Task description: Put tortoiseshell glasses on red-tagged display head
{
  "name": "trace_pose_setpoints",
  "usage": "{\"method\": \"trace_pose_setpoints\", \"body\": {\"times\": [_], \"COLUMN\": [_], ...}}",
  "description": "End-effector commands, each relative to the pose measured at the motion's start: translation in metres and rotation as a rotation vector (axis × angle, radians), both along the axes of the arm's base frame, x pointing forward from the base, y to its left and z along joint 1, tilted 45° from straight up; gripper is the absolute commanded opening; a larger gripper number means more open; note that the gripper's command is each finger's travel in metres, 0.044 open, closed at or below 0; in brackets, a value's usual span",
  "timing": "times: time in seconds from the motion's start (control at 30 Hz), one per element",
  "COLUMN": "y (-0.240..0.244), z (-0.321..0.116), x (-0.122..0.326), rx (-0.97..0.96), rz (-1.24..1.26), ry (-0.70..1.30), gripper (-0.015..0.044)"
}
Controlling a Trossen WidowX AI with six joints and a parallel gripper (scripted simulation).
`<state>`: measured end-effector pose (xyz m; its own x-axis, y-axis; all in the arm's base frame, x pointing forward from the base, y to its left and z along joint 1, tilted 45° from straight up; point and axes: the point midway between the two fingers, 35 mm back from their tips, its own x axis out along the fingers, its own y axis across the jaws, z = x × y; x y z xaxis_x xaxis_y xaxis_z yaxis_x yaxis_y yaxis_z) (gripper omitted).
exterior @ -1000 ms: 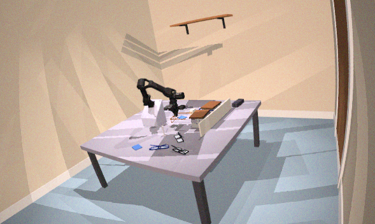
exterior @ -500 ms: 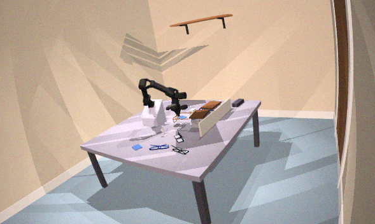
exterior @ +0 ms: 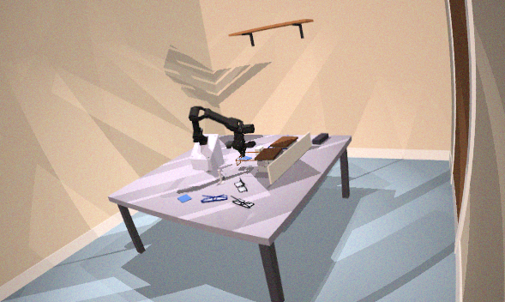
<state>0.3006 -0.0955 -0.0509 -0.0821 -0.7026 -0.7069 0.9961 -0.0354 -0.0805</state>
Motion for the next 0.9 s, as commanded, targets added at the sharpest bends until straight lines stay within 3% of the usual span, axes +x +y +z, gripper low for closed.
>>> {"method": "trace_pose_setpoints", "body": {"times": [0.0,0.87], "y": [-0.001,-0.003], "z": [-0.001,-0.004], "x": [0.008,0.045], "rx": [-0.006,-0.006], "rz": [0.004,0.004], "ry": [0.003,0.000], "gripper": [0.0000,0.0000]}}
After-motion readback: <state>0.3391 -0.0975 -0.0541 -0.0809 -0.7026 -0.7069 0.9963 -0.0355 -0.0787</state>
